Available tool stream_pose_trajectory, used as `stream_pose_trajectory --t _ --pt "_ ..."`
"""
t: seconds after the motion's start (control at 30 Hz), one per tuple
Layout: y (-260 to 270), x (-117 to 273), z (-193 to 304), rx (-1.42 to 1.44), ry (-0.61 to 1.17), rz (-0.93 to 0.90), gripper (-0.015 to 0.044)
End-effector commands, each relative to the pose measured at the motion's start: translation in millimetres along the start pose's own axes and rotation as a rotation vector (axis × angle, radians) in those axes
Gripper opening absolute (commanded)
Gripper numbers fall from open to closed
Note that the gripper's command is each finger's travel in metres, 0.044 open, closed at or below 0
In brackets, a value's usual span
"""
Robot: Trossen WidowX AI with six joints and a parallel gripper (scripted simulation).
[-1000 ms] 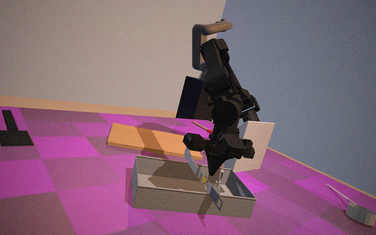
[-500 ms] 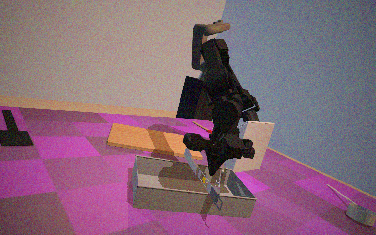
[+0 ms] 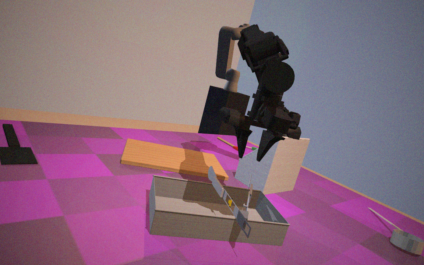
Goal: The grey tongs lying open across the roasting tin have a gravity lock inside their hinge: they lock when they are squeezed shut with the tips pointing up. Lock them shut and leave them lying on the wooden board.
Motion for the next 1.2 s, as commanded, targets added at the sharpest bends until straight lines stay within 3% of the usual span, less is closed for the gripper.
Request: stream_pose_trajectory --t 0.0,0.2,0.4,1.17 --pt "0.0 0.0 0.0 0.000 0.000 0.000 0.0296" --pt "-0.4 -5.4 1.1 -0.014 0.007 -0.007 0.0440" --pt "-2.0 -42.7 1.9 -0.239 0.018 -0.016 0.0440" --pt "-2.9 -61.7 -0.6 -0.239 0.017 -0.016 0.0440"
Point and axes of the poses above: the point midway between the two fingers, 35 mm back from their tips, its own x axis back along the fingers, its own y axis across the jaws, z = x × y, the point moved 2 cm from there along x, back along the fingers, and after that the axes turned 1 degree about x, right-handed, at the moved point
